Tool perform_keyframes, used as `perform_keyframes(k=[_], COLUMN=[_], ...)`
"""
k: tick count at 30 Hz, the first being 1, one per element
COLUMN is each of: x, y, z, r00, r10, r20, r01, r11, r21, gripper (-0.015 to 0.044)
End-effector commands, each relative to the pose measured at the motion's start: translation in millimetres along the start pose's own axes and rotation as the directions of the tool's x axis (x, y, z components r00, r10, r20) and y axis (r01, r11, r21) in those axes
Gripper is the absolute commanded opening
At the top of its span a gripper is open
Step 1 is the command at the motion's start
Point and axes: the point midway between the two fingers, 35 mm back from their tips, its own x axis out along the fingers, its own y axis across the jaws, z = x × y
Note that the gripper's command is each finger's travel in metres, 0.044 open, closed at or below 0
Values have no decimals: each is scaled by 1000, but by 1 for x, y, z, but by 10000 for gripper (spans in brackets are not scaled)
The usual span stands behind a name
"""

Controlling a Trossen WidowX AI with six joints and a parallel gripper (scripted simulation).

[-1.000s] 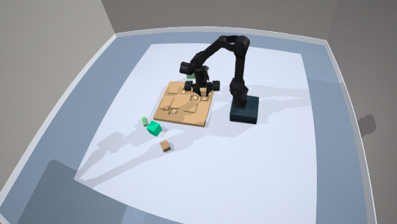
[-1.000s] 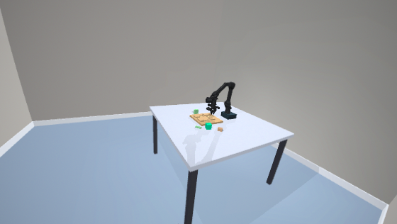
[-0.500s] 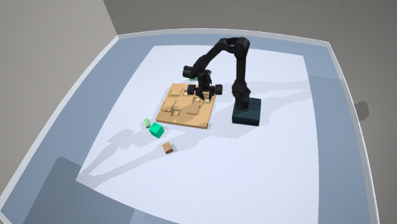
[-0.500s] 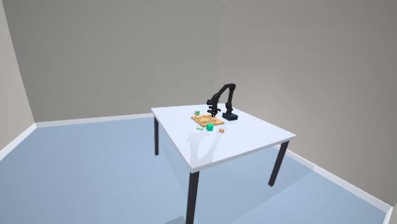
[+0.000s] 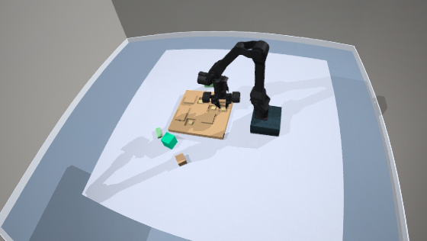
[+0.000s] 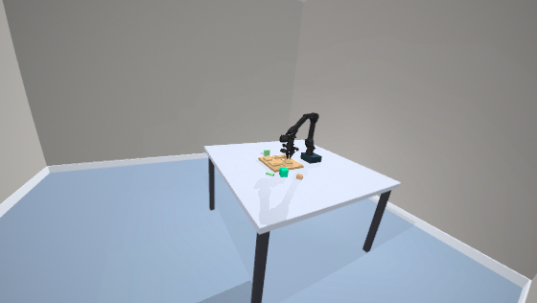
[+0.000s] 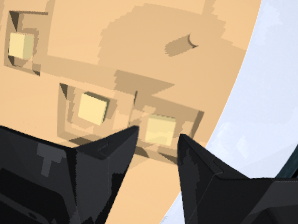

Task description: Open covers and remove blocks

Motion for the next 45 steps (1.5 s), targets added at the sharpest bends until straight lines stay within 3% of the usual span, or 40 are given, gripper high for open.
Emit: perform_keyframes(k=[1,22,32,45], x=[0,12,10,-1], y=[0,-1,0,1], z=[0,0,0,0], r00=[1000,1000,1000,1000], r10=[0,0,2,2], r20=[2,2,1,1], r01=[0,0,-2,-2], r11=[1000,1000,1000,1000], r21=[-4,-4,0,-1], gripper=[144,144,80,80])
